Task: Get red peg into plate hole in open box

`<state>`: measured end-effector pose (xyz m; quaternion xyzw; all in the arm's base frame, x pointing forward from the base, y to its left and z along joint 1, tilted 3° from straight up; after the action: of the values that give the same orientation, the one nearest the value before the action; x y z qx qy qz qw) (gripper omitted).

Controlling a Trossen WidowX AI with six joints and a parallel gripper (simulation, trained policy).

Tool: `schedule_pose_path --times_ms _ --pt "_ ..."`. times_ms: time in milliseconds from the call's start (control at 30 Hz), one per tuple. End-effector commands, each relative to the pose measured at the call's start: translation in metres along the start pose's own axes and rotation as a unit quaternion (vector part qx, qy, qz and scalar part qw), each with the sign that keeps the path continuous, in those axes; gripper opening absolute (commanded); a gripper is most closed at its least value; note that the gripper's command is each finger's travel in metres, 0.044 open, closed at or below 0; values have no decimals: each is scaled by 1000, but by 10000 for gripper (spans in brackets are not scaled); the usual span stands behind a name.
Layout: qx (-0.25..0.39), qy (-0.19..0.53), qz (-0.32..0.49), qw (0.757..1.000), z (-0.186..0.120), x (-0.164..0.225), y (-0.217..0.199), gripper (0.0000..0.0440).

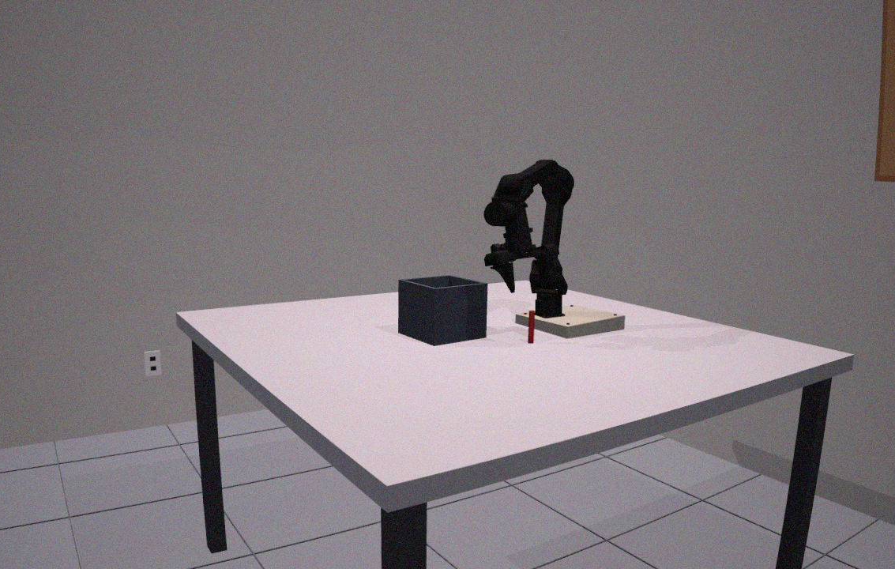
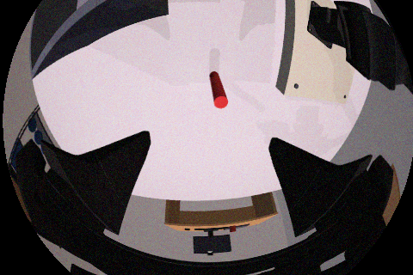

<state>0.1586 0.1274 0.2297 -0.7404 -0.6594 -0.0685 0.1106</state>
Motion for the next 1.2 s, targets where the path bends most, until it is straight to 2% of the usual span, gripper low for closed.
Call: schedule_pose_path --times_ms 0,500,667,800,1167 --pt "26 -15 -19 999 16 -2 -2 440" --pt "69 -36 -45 996 67 -18 -4 439" --pt "69 -42 -49 996 80 -22 -3 418" --pt "66 -42 -58 995 89 -22 -1 344" --pt "66 -38 -91 993 103 -17 7 57"
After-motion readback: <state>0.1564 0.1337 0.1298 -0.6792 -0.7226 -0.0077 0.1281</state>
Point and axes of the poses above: the point midway between the two fingers, 35 mm back from their tips, its own z axis out along the fingers, its own y axis across the jaws, x = y × z, the point moved 9 cm from there along -z, back along the fingers, and after that the axes turned 14 degrees about z, right-handed, at the moved point
